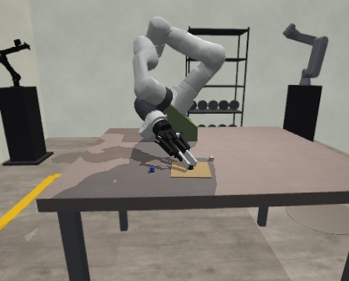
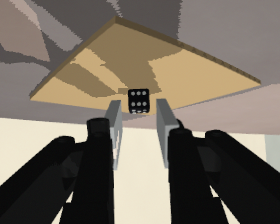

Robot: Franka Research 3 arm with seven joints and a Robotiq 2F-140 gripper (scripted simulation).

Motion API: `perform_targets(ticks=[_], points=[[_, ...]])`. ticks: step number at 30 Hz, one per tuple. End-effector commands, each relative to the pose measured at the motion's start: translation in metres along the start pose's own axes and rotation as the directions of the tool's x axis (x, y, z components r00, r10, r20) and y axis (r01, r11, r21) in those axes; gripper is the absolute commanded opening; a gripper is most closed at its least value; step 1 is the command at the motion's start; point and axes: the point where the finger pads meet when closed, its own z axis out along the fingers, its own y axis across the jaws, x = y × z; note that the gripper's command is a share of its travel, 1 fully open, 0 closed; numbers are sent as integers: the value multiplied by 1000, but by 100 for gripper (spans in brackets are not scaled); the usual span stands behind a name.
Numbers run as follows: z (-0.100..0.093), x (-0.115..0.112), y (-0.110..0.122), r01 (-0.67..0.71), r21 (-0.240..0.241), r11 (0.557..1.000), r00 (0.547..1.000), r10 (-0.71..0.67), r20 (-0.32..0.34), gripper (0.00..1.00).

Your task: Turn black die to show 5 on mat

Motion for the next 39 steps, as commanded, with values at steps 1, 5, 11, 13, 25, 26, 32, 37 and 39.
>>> perform_targets(ticks=[1,5,11,13,25,26,32,37,39], points=[[0,1,0,2,-1,1000,1000,-2,1,19],[0,1,0,2,-1,1000,1000,-2,1,19],[0,1,0,2,-1,1000,1000,-2,1,19],[0,1,0,2,-1,1000,1000,-2,1,19],[0,1,0,2,-1,1000,1000,-2,1,19],[0,1,0,2,-1,1000,1000,-2,1,19],[-10,1,0,2,-1,1000,1000,-2,1,19],[-28,1,0,2,-1,1000,1000,-2,1,19],[-32,1,0,2,-1,1000,1000,-2,1,19]])
